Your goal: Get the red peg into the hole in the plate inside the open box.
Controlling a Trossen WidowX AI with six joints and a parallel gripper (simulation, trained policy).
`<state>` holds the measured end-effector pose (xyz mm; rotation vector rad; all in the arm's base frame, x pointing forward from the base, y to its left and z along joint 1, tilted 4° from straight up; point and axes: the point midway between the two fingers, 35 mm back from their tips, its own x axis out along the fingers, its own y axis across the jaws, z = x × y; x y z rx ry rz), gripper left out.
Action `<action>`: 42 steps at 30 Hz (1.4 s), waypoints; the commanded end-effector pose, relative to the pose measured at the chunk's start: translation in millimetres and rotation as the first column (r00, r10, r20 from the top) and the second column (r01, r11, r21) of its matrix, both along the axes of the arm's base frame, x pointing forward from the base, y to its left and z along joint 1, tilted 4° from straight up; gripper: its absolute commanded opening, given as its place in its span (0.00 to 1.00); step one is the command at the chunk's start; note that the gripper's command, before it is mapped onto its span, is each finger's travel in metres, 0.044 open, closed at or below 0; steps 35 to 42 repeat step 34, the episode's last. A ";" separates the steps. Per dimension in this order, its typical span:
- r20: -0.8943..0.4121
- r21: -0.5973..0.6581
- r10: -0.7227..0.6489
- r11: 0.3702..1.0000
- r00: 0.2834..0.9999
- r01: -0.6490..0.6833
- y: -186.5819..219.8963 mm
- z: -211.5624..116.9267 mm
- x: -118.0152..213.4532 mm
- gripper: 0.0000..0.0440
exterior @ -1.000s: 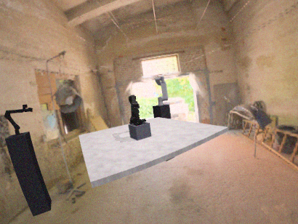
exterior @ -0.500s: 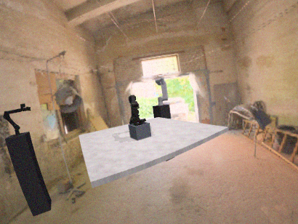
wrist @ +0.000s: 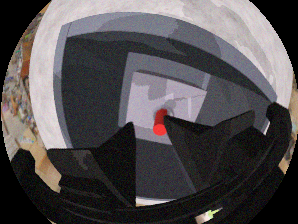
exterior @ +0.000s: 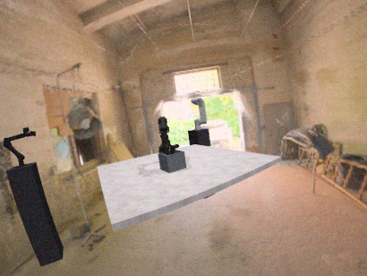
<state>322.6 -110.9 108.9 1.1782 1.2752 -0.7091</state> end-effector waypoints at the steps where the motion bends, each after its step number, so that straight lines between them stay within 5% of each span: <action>1: 0.044 0.015 0.005 1.000 0.999 -0.006 -3.5 12.1 7.1 0.32; 42: 0.280 0.086 0.113 0.986 0.953 -0.142 -20.1 45.2 43.8 0.31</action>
